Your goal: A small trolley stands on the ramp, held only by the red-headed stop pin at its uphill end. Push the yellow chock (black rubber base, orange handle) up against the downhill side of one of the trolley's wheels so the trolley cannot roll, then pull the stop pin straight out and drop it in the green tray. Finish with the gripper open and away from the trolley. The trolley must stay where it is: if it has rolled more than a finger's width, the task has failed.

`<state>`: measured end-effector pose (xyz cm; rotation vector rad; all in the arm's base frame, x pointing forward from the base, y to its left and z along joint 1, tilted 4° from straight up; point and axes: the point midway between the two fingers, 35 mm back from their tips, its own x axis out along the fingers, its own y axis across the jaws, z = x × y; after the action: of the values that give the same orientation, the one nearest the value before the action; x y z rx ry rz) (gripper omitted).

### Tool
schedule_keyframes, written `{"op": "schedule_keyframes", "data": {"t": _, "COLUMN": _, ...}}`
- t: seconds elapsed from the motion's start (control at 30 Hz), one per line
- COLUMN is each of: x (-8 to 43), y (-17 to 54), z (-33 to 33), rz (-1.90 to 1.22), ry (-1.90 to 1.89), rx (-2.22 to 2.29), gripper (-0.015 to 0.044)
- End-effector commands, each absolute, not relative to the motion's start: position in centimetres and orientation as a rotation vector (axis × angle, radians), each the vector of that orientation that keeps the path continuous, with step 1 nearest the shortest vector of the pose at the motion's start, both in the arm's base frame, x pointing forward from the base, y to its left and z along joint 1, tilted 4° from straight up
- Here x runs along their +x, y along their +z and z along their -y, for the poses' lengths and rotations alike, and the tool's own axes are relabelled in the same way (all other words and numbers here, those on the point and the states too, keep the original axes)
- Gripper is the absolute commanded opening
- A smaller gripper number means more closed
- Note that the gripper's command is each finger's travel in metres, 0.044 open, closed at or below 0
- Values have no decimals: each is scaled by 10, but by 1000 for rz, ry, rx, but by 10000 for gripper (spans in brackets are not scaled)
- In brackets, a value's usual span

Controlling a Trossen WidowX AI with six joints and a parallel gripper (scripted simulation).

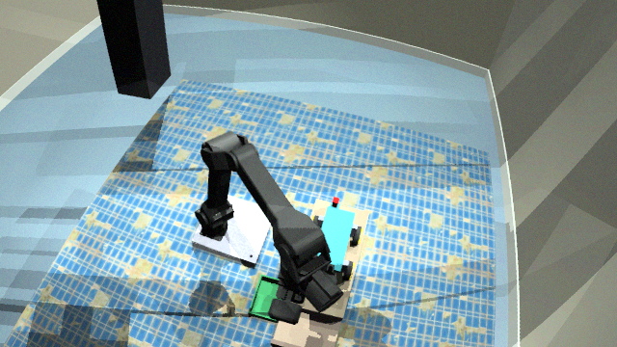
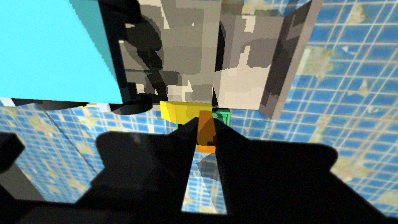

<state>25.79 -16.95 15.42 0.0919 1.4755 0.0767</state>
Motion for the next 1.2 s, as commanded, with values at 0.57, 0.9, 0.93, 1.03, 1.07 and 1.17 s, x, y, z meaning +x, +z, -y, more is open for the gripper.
{"op": "schedule_keyframes", "data": {"t": 0.57, "x": 261, "y": 111, "z": 162, "rz": -1478, "ry": 79, "rx": 101, "gripper": 0}}
{"op": "schedule_keyframes", "data": {"t": 0.9, "x": 261, "y": 114, "z": 153, "rz": -1478, "ry": 80, "rx": 102, "gripper": 0}}
{"op": "schedule_keyframes", "data": {"t": 0.93, "x": 262, "y": 114, "z": 152, "rz": -1478, "ry": 80, "rx": 102, "gripper": 0}}
{"op": "schedule_keyframes", "data": {"t": 1.03, "x": 262, "y": 115, "z": 149, "rz": -1478, "ry": 80, "rx": 102, "gripper": 0}}
{"op": "schedule_keyframes", "data": {"t": 1.07, "x": 262, "y": 115, "z": 148, "rz": -1478, "ry": 80, "rx": 102, "gripper": 0}}
{"op": "schedule_keyframes", "data": {"t": 1.17, "x": 263, "y": 116, "z": 145, "rz": -1478, "ry": 80, "rx": 102, "gripper": 0}}
